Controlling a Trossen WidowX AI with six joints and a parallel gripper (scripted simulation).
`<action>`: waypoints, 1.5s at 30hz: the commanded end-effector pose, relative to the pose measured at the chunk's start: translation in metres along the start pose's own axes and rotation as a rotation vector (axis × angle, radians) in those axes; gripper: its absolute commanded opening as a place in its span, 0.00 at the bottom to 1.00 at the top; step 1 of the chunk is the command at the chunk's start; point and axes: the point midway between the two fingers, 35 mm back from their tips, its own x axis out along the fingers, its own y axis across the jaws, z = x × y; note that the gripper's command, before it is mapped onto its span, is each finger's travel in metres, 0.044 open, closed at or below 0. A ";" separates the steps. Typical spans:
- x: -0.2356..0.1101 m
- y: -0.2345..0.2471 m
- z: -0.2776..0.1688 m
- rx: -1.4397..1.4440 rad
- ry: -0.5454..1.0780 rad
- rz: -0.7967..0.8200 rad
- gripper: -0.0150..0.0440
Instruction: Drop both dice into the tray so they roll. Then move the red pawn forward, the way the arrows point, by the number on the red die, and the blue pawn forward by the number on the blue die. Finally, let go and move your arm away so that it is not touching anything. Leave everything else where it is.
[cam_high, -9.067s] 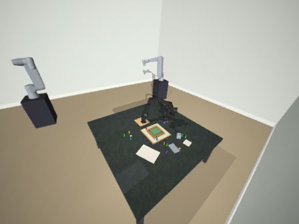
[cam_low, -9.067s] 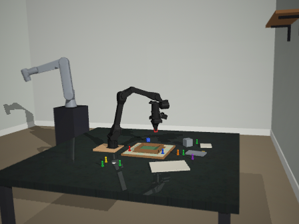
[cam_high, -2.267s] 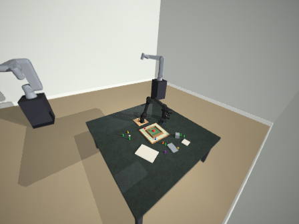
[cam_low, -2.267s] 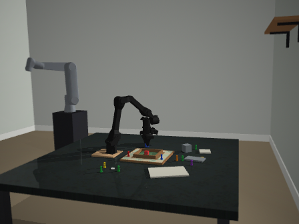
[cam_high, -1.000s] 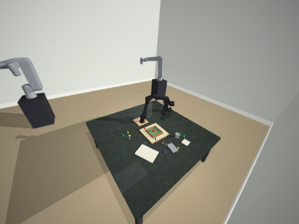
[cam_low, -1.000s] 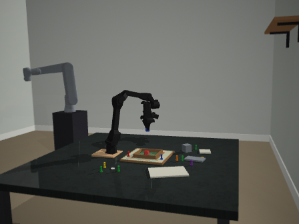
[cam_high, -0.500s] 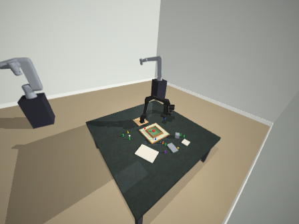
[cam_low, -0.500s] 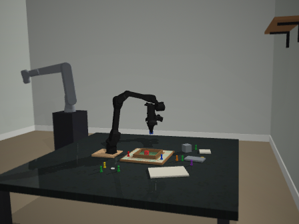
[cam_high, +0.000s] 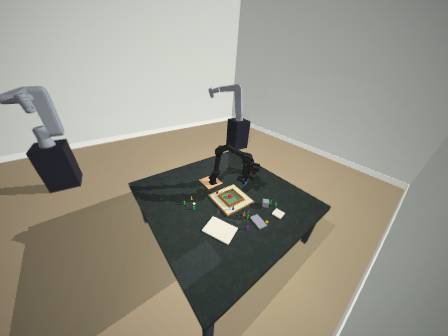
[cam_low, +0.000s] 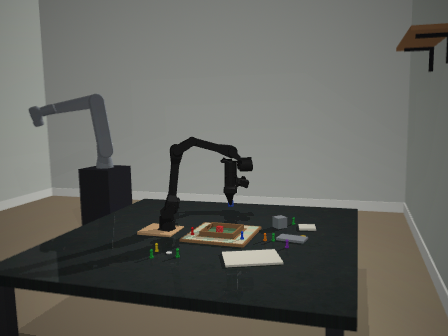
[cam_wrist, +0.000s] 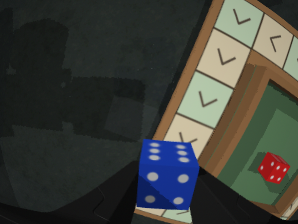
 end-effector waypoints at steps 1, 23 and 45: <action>0.002 -0.016 0.003 0.032 -0.003 0.002 0.25; 0.017 -0.120 0.006 0.264 -0.021 -0.021 0.25; 0.027 -0.119 0.016 0.239 -0.738 -0.121 0.25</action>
